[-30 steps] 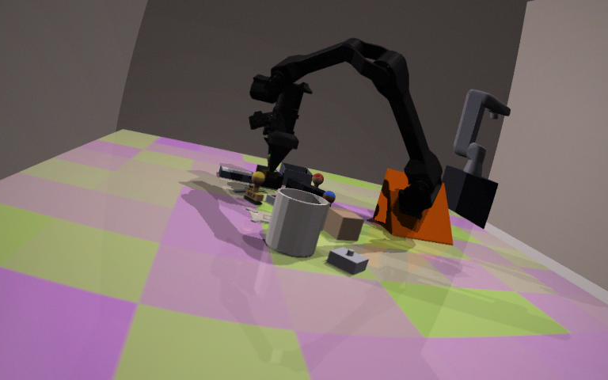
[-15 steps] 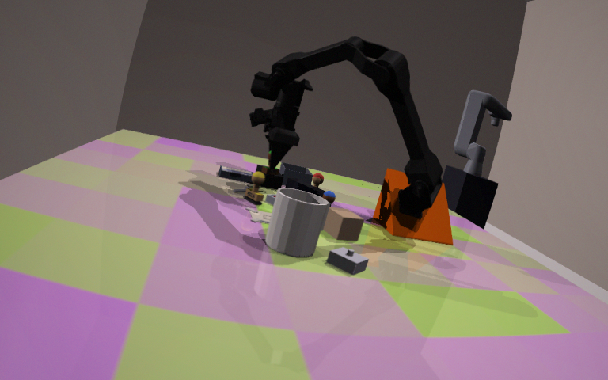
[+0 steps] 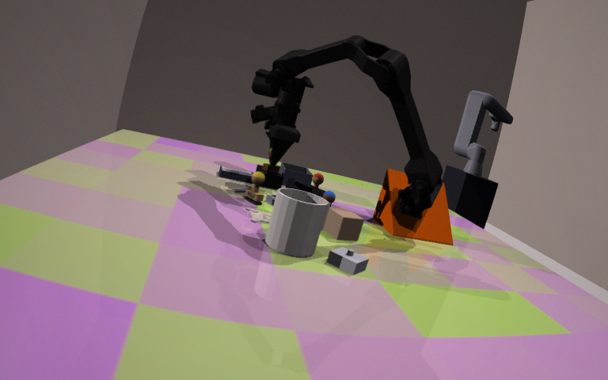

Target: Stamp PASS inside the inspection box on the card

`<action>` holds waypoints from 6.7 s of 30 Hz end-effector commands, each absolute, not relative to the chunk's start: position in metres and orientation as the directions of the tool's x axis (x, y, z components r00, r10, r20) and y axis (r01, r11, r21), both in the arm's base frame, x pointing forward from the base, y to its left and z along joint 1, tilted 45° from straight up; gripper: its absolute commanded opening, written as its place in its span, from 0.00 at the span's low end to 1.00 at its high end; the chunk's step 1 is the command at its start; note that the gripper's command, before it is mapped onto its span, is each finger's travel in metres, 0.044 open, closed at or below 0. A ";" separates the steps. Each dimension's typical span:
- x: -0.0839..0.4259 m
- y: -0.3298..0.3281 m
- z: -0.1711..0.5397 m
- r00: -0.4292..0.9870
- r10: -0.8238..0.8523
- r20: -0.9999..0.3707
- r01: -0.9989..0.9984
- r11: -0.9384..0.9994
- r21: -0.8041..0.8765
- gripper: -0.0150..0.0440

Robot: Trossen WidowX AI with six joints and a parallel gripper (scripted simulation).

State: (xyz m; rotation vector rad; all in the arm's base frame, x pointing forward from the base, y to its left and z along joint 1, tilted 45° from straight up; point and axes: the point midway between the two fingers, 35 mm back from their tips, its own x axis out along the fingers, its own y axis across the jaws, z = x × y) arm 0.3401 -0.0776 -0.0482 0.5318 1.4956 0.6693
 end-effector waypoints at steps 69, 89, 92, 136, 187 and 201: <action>0.290 -0.035 0.030 -0.045 0.692 -0.721 -0.076 0.717 0.693 0.25; 0.291 -0.026 0.021 -0.045 0.691 -0.722 -0.077 0.718 0.692 0.25; 0.291 -0.025 0.019 -0.045 0.691 -0.722 -0.077 0.718 0.692 0.25; 0.289 -0.004 -0.001 -0.045 0.691 -0.721 -0.079 0.717 0.692 0.25; 0.287 0.006 -0.011 -0.045 0.692 -0.721 -0.083 0.716 0.693 0.25; 0.287 0.006 -0.011 -0.045 0.692 -0.721 -0.083 0.716 0.693 0.25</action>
